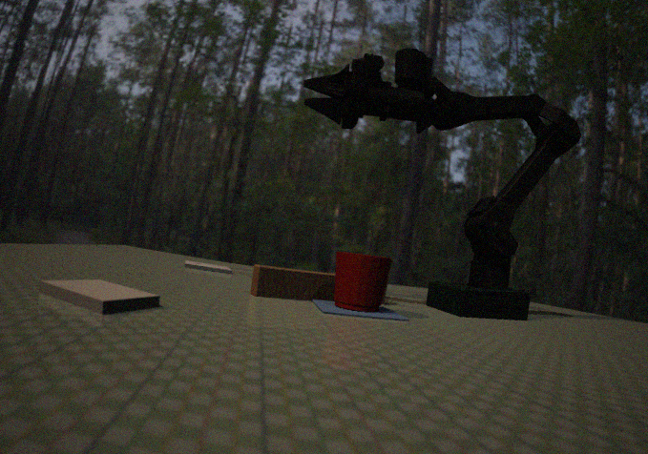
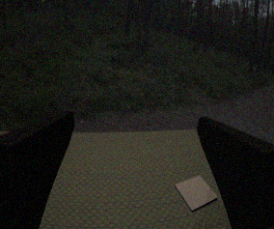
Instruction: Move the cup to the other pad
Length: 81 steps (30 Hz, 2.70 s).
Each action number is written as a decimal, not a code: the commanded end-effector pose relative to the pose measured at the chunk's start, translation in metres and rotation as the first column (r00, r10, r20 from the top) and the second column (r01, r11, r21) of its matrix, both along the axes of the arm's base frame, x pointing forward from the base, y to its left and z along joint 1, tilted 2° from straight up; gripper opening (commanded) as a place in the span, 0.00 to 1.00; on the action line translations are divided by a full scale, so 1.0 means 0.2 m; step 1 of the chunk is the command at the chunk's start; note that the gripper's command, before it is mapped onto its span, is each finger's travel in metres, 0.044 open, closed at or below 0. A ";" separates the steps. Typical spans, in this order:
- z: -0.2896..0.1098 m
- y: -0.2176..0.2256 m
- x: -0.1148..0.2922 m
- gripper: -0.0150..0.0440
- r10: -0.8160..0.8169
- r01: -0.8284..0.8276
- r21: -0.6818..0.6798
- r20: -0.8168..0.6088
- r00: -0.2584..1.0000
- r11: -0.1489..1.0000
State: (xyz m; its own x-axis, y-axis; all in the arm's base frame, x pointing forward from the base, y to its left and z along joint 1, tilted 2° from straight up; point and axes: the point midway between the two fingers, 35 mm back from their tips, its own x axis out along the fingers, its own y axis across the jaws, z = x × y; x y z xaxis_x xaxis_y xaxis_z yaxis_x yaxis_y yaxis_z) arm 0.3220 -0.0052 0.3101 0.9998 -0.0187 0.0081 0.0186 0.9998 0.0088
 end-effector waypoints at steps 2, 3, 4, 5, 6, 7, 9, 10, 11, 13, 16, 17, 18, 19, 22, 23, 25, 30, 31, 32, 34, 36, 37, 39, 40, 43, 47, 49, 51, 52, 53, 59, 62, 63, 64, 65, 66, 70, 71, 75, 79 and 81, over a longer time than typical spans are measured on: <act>-0.06 0.03 0.03 0.84 0.020 -0.015 0.062 -0.068 0.997 0.998; -0.14 0.07 0.05 0.80 0.044 -0.022 0.138 -0.153 0.987 0.990; -0.25 0.12 0.07 0.75 0.072 -0.012 0.228 -0.257 0.964 0.974; -0.34 0.17 0.07 0.71 0.098 0.018 0.308 -0.359 0.928 0.951; -0.44 0.22 0.07 0.67 0.121 0.067 0.374 -0.457 0.881 0.925; -0.54 0.27 0.05 0.62 0.139 0.132 0.424 -0.549 0.824 0.896; -0.66 0.33 0.00 0.53 0.156 0.242 0.463 -0.668 0.727 0.853; -0.72 0.36 -0.03 0.50 0.160 0.305 0.467 -0.723 0.672 0.830; -0.77 0.38 -0.07 0.50 0.160 0.368 0.460 -0.772 0.615 0.808; -0.86 0.42 -0.15 0.50 0.151 0.488 0.419 -0.854 0.498 0.766; -0.96 0.45 -0.30 0.50 0.118 0.649 0.303 -0.942 0.313 0.698; -0.99 0.46 -0.35 0.50 0.102 0.696 0.251 -0.963 0.250 0.673; -1.01 0.46 -0.41 0.50 0.083 0.738 0.194 -0.979 0.185 0.646; -1.03 0.47 -0.46 0.50 0.061 0.776 0.132 -0.991 0.120 0.617; -1.04 0.50 -0.50 0.50 0.043 0.802 0.081 -0.997 0.069 0.592; -1.04 0.50 -0.50 0.50 0.043 0.802 0.081 -0.997 0.069 0.592; -1.04 0.50 -0.50 0.50 0.043 0.802 0.081 -0.997 0.069 0.592; -1.04 0.50 -0.50 0.50 0.043 0.802 0.081 -0.997 0.069 0.592; -1.04 0.50 -0.49 0.50 0.043 0.802 0.081 -0.997 0.069 0.592; -1.04 0.50 -0.49 0.50 0.043 0.802 0.081 -0.997 0.069 0.592; -1.04 0.50 -0.49 0.50 0.043 0.802 0.081 -0.997 0.069 0.592; -1.05 0.50 -0.49 0.50 0.043 0.802 0.081 -0.997 0.069 0.592; -1.06 0.51 -0.49 0.50 0.043 0.802 0.081 -0.997 0.069 0.592; -1.07 0.51 -0.49 0.50 0.043 0.802 0.081 -0.997 0.069 0.592; -1.08 0.51 -0.49 0.50 0.043 0.802 0.081 -0.997 0.069 0.592; -1.11 0.51 -0.48 0.50 0.043 0.802 0.081 -0.997 0.069 0.592; -1.14 0.51 -0.48 0.50 0.043 0.802 0.081 -0.997 0.069 0.592; -1.15 0.51 -0.48 0.50 0.043 0.802 0.081 -0.997 0.069 0.592; -1.17 0.51 -0.48 0.50 0.043 0.802 0.081 -0.997 0.069 0.592; -1.18 0.51 -0.47 0.50 0.043 0.802 0.081 -0.997 0.069 0.592; -1.19 0.51 -0.47 0.50 0.043 0.802 0.081 -0.997 0.069 0.592; -1.24 0.51 -0.47 0.50 0.043 0.802 0.081 -0.997 0.069 0.592; -1.26 0.51 -0.47 0.50 0.043 0.802 0.081 -0.997 0.069 0.592; -1.27 0.51 -0.47 0.50 0.043 0.802 0.081 -0.997 0.069 0.592; -1.28 0.51 -0.47 0.50 0.043 0.802 0.081 -0.997 0.069 0.592; -1.28 0.51 -0.47 0.50 0.043 0.802 0.081 -0.997 0.069 0.592; -1.29 0.51 -0.47 0.50 0.043 0.802 0.081 -0.997 0.069 0.592; -1.32 0.51 -0.47 0.50 0.043 0.802 0.081 -0.997 0.069 0.592; -1.33 0.51 -0.47 0.50 0.043 0.802 0.081 -0.997 0.069 0.592; -1.36 0.51 -0.47 0.50 0.043 0.802 0.081 -0.997 0.068 0.592; -1.36 0.51 -0.47 0.50 0.043 0.802 0.081 -0.997 0.068 0.592; -1.35 0.51 -0.47 0.46 0.041 0.800 0.082 -0.997 0.072 0.595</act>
